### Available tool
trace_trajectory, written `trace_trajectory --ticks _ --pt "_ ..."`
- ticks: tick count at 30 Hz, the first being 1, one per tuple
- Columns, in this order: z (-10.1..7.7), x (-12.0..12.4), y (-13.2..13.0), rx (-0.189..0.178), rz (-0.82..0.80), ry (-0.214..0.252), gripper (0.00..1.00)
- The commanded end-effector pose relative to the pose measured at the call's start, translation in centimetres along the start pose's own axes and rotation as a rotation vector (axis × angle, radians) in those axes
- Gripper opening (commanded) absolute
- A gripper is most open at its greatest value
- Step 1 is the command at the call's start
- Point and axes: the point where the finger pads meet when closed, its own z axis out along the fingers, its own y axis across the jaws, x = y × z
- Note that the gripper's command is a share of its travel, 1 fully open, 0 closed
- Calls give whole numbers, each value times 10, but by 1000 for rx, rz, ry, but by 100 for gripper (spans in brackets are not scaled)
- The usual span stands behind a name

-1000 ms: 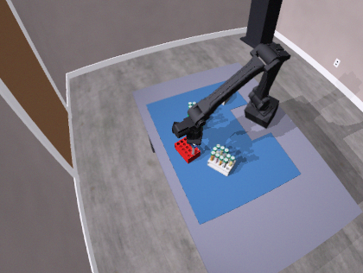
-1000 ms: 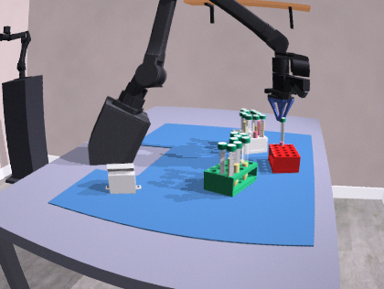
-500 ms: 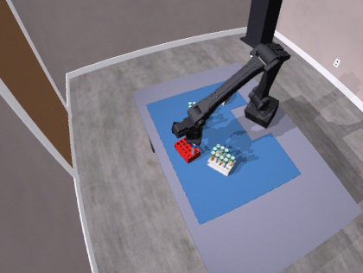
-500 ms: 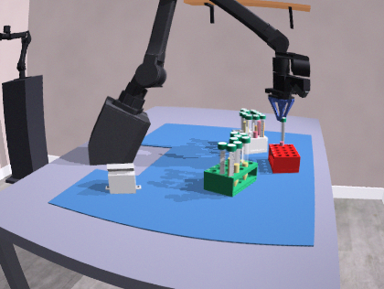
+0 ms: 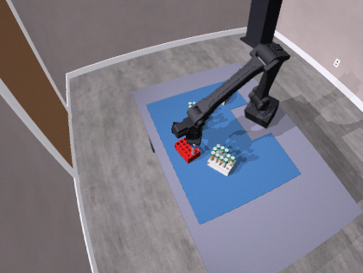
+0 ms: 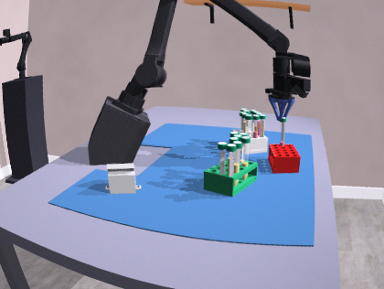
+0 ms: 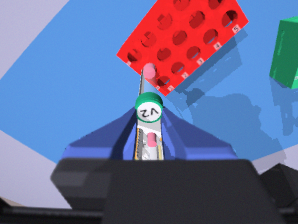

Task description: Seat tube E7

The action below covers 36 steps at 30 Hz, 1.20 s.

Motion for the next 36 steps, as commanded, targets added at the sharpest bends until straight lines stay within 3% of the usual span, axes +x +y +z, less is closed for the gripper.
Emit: trace_trajectory --ticks 1,36 --pt "-19 -23 22 -31 -4 -41 0" --pt "-12 -25 33 -49 -15 -54 0"
